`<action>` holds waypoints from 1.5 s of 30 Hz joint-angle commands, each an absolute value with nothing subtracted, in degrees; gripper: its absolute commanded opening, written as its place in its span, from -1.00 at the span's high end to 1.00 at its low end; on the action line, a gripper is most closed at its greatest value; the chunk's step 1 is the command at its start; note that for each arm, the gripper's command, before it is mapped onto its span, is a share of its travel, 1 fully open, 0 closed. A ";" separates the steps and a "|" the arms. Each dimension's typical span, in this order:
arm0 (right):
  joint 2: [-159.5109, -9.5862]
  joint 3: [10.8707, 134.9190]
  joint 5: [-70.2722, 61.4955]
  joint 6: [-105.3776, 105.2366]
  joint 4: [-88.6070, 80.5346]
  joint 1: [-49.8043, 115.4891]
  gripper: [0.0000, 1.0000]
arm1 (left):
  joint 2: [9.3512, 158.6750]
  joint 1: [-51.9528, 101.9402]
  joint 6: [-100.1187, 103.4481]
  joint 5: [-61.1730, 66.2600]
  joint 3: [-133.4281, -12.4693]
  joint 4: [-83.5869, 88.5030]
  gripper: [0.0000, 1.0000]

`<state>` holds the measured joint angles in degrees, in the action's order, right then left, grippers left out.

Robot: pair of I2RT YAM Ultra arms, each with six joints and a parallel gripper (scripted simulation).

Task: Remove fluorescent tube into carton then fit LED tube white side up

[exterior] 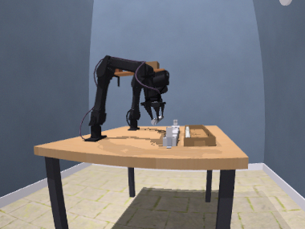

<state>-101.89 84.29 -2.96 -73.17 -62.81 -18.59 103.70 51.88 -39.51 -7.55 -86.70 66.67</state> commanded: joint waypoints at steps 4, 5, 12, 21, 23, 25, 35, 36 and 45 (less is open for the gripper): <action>-101.90 86.91 -3.15 -74.06 -62.96 -17.67 0.78 | 103.69 51.01 -40.93 -6.43 -89.29 66.77 0.78; -101.90 86.91 -3.15 -74.06 -62.96 -17.67 0.78 | 103.69 51.01 -40.93 -6.43 -89.29 66.77 0.78; -103.94 88.50 -2.44 -74.85 -63.55 -17.28 0.78 | 105.50 49.98 -42.66 -6.22 -90.65 67.71 0.78; -104.75 90.42 -2.86 -75.27 -63.85 -16.98 0.78 | 106.47 48.88 -43.65 -6.09 -92.37 67.22 0.78; -104.75 90.42 -2.86 -75.27 -63.85 -16.98 0.78 | 106.47 48.88 -43.65 -6.09 -92.37 67.22 0.78; -106.70 90.71 -2.43 -75.44 -63.93 -17.93 0.78 | 107.65 49.12 -44.00 -6.02 -92.84 67.86 0.78; -107.55 92.94 -2.07 -76.32 -64.43 -16.50 0.78 | 108.63 47.44 -45.91 -5.78 -94.60 68.20 0.78; -107.77 93.27 -2.02 -76.43 -64.51 -16.44 0.78 | 108.84 47.27 -46.17 -5.74 -94.90 68.24 0.78; -107.26 93.95 -2.60 -76.39 -64.60 -17.07 0.78 | 109.24 48.08 -46.03 -5.79 -95.83 67.51 0.78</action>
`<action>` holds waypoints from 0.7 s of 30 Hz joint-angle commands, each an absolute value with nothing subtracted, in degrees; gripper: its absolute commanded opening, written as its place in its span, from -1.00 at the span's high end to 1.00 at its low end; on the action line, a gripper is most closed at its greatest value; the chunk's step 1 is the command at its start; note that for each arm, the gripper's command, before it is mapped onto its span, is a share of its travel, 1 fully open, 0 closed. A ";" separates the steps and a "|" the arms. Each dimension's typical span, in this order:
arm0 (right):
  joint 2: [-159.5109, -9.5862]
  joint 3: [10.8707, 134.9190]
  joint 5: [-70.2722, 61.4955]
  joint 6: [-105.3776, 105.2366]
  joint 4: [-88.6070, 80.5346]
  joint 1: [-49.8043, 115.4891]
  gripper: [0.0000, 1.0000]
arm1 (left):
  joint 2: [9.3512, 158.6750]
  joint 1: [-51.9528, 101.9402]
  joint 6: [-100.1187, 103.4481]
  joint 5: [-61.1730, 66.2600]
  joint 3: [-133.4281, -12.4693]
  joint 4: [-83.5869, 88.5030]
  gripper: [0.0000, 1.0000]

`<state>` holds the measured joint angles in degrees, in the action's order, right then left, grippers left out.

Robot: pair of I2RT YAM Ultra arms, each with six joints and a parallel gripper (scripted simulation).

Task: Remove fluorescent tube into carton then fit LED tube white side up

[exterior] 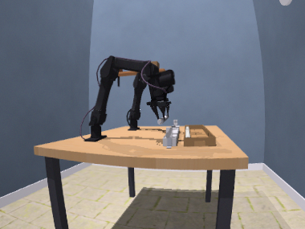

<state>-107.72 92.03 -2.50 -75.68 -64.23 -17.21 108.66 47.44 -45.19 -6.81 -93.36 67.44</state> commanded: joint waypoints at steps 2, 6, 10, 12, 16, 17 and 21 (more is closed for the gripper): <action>-108.73 93.89 -2.67 -76.49 -64.15 -16.54 0.78 | 108.64 47.05 -46.24 -5.80 -95.46 66.63 0.78; -108.01 94.34 -3.22 -76.65 -64.60 -16.42 0.78 | 109.21 46.98 -46.62 -5.76 -95.85 66.68 0.78; -108.07 94.81 -3.28 -76.72 -63.94 -16.33 0.78 | 109.10 46.42 -46.80 -5.75 -96.35 67.37 0.78; -108.07 94.81 -3.28 -76.72 -63.94 -16.33 0.78 | 109.10 46.42 -46.80 -5.75 -96.35 67.37 0.78; -109.45 95.84 -2.58 -77.18 -65.12 -15.97 0.78 | 110.77 45.92 -47.71 -5.63 -97.24 68.67 0.78; -109.42 96.07 -2.39 -77.25 -65.21 -15.97 0.78 | 110.71 45.83 -47.87 -5.61 -97.46 68.72 0.78; -107.76 96.40 -2.24 -77.20 -65.22 -17.25 0.78 | 108.75 46.69 -47.82 -5.59 -97.76 68.38 0.78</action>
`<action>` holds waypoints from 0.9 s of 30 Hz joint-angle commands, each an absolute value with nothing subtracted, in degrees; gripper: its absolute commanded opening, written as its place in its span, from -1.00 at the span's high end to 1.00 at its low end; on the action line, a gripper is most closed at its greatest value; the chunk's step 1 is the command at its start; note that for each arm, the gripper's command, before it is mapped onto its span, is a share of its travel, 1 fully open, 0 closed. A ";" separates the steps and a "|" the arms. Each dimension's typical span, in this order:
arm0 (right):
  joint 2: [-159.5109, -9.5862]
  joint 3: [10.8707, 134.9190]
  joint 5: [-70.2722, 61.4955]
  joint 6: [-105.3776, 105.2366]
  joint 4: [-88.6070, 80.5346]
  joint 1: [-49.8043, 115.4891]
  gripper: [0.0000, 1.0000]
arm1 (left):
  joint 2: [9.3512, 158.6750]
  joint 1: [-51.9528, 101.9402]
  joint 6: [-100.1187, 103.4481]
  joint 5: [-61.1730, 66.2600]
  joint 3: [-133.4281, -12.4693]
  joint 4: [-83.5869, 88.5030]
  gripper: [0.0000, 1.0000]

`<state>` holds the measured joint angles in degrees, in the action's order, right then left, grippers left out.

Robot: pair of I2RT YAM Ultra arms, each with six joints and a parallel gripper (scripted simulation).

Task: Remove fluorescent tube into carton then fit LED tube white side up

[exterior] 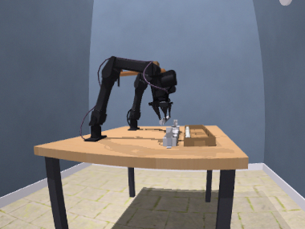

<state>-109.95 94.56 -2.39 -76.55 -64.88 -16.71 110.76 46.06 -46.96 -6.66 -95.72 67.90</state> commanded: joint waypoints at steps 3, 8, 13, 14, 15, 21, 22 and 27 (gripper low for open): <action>-110.07 96.73 -2.97 -77.29 -64.88 -16.48 0.78 | 111.41 45.43 -48.03 -5.56 -98.06 67.85 0.78; -109.59 96.94 -2.81 -77.31 -64.85 -16.31 0.78 | 110.77 46.25 -48.09 -5.54 -98.29 68.17 0.78; -110.84 98.05 -2.29 -77.79 -65.67 -15.64 0.78 | 112.16 44.91 -49.09 -5.40 -99.34 69.08 0.78; -111.20 98.33 -2.07 -77.87 -65.75 -15.67 0.78 | 112.29 44.79 -49.27 -5.38 -99.60 69.14 0.78; -111.93 98.64 -1.81 -77.96 -65.81 -15.64 0.78 | 112.50 44.66 -49.46 -5.36 -99.89 69.18 0.78; -112.60 99.52 -2.55 -78.16 -65.99 -15.36 0.78 | 113.20 44.22 -49.86 -5.32 -100.76 69.34 0.78; -110.76 99.33 -2.86 -77.97 -64.98 -15.46 0.78 | 111.76 44.81 -49.55 -5.37 -100.53 67.13 0.78; -109.39 99.47 -2.74 -77.96 -64.81 -15.71 0.78 | 110.49 45.42 -49.51 -5.35 -99.74 66.90 0.78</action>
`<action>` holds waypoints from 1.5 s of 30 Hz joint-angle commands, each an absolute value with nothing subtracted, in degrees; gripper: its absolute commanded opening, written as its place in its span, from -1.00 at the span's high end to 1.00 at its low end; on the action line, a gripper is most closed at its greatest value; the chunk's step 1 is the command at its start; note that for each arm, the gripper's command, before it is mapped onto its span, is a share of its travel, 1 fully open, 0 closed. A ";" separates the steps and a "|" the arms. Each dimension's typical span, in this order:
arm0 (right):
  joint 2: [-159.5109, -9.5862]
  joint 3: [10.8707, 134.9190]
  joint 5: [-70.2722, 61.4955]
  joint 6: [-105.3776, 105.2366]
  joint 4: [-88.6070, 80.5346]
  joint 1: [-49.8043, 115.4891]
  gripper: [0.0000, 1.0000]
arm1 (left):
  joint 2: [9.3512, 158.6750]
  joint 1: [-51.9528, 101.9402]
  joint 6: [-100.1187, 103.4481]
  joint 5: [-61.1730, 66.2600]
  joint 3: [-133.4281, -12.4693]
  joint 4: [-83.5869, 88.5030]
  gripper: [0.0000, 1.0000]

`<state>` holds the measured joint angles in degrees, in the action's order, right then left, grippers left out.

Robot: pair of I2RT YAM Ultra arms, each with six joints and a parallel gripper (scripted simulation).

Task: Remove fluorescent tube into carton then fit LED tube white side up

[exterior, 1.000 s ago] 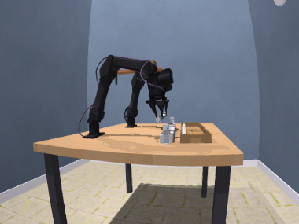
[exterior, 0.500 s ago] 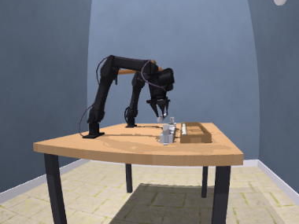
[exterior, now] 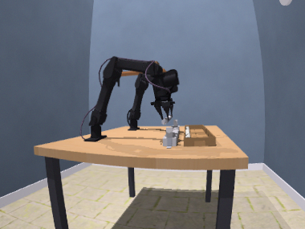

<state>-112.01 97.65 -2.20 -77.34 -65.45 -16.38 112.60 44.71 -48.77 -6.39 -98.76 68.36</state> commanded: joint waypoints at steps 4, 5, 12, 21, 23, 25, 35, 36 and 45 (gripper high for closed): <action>-109.38 99.37 -2.57 -78.01 -65.83 -15.55 0.78 | 111.84 45.40 -49.54 -5.36 -100.11 68.34 0.78; -109.25 99.25 -2.80 -77.98 -64.76 -15.82 0.78 | 110.40 45.38 -49.54 -5.35 -99.50 66.76 0.78; -109.23 99.15 -3.06 -78.00 -65.80 -15.69 0.78 | 112.75 45.15 -49.56 -5.36 -100.09 67.64 0.78; -109.98 99.39 -2.57 -78.12 -65.76 -16.36 0.78 | 110.93 45.17 -49.80 -5.37 -100.79 69.17 0.78; -110.66 99.80 -2.69 -78.10 -65.14 -16.70 0.78 | 112.09 45.14 -49.79 -5.38 -100.69 68.63 0.78; -112.69 99.87 -3.01 -78.17 -66.06 -16.65 0.78 | 113.88 44.55 -49.88 -5.37 -100.78 68.93 0.78; -113.28 100.16 -3.02 -78.36 -66.24 -15.42 0.78 | 113.75 43.88 -50.26 -5.35 -101.41 69.04 0.78; -112.56 100.11 -3.02 -78.39 -66.32 -15.47 0.78 | 113.35 43.85 -50.36 -5.33 -101.41 69.07 0.78; -114.46 102.46 -1.38 -79.01 -66.94 -15.06 0.78 | 115.25 43.00 -51.69 -5.17 -103.66 70.02 0.78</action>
